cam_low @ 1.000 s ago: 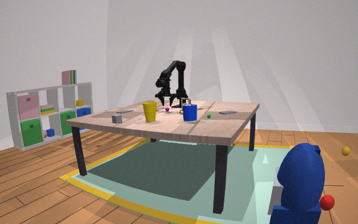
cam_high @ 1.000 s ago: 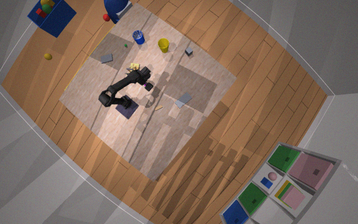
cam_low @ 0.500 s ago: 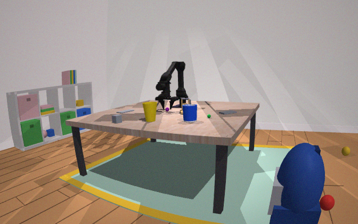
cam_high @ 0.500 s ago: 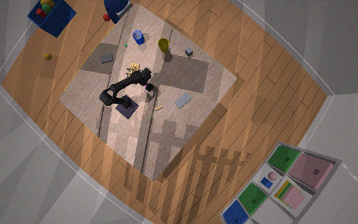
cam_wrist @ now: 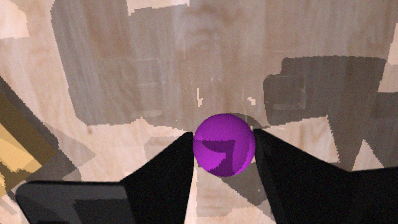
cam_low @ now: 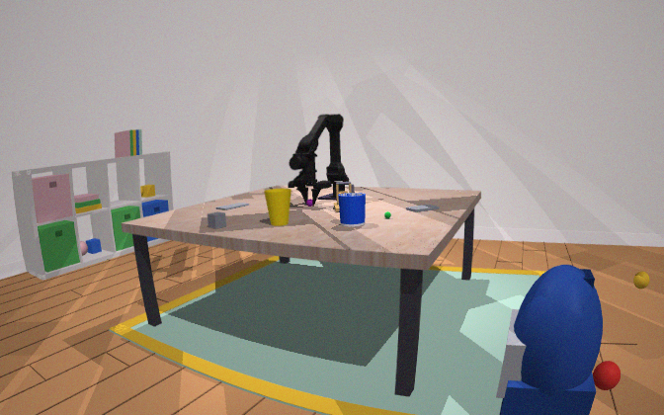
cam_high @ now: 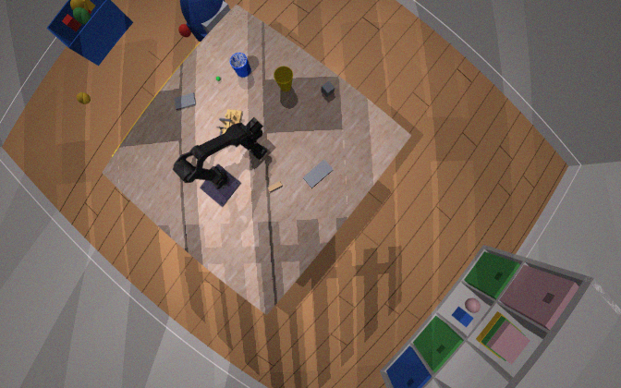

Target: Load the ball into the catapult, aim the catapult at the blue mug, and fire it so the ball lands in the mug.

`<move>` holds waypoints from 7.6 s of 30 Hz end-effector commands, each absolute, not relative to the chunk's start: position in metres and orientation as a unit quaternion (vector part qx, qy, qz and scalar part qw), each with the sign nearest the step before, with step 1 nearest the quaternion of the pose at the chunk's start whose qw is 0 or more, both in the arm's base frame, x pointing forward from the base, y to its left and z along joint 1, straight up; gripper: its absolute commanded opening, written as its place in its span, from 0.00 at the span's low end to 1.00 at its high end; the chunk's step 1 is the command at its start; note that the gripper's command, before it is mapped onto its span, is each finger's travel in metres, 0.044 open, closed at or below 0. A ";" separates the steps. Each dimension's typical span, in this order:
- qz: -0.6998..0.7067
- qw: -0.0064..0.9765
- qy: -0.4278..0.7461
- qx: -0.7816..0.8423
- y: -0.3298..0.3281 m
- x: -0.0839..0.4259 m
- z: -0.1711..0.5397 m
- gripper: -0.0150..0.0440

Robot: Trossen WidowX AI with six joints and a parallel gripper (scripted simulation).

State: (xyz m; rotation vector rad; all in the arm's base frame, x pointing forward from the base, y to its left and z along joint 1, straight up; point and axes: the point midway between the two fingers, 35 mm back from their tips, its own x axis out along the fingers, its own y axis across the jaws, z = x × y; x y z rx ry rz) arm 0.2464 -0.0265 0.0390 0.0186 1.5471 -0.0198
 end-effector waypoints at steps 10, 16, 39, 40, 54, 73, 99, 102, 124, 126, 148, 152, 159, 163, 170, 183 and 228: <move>-0.006 0.717 0.697 0.006 -0.028 0.253 0.071 0.25; -0.007 0.717 0.697 0.006 -0.029 0.255 0.102 0.25; 0.020 0.699 0.715 -0.020 -0.005 0.245 0.158 0.25; 0.025 0.695 0.718 -0.025 -0.001 0.244 0.157 0.25; 0.092 0.644 0.751 -0.113 0.049 0.232 0.141 0.25; 0.144 0.566 0.787 -0.200 0.106 0.198 0.125 0.25; 0.146 0.567 0.785 -0.202 0.106 0.198 0.100 0.25; 0.146 0.567 0.785 -0.202 0.106 0.198 0.100 0.25; 0.179 0.696 0.673 -0.175 0.100 0.187 0.211 1.00; 0.174 0.678 0.691 -0.180 0.104 0.195 0.192 1.00; 0.226 0.878 0.399 -0.140 0.228 0.440 0.290 1.00; 0.229 0.899 0.348 -0.131 0.243 0.470 0.306 1.00; 0.229 0.899 0.348 -0.131 0.242 0.469 0.307 1.00; 0.229 0.899 0.348 -0.131 0.242 0.469 0.307 1.00; 0.229 0.899 0.348 -0.131 0.242 0.469 0.307 1.00; 0.229 0.899 0.348 -0.131 0.242 0.469 0.307 0.60; 0.303 0.748 0.401 -0.434 0.268 0.347 0.236 0.25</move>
